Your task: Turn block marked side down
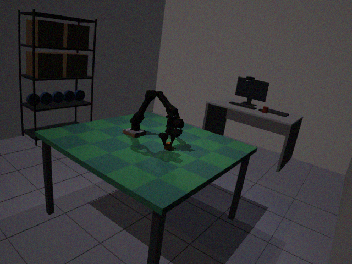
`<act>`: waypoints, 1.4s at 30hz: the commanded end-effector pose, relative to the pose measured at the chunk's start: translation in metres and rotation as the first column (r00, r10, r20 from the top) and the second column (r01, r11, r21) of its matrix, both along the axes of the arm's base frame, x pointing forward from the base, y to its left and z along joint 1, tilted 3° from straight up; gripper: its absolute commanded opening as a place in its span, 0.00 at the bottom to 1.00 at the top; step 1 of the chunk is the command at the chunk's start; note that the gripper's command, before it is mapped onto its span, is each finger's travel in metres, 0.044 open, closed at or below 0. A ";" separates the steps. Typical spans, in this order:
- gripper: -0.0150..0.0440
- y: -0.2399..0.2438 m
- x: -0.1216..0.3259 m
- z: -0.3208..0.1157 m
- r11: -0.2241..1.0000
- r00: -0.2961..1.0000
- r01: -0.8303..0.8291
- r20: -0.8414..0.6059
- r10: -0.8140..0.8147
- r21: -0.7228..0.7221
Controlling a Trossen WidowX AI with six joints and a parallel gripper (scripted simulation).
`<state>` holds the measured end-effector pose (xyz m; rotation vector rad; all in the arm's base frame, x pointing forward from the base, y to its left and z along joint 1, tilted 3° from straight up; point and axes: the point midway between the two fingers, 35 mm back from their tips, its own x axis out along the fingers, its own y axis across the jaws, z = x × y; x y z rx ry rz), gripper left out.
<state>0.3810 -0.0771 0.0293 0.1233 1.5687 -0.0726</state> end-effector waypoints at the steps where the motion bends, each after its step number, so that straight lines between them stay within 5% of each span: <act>1: 1.00 0.000 -0.001 -0.007 1.000 1.000 0.002 -0.003 -0.002 -0.004; 8: 0.73 0.000 -0.001 -0.007 1.000 1.000 0.002 -0.003 -0.002 -0.004; 29: 0.50 0.000 -0.001 -0.007 1.000 1.000 0.002 -0.003 -0.002 -0.004; 35: 0.25 -0.001 -0.001 0.019 1.000 1.000 0.002 -0.003 -0.002 -0.004; 42: 0.25 -0.001 -0.001 0.023 1.000 1.000 0.002 -0.001 -0.002 -0.005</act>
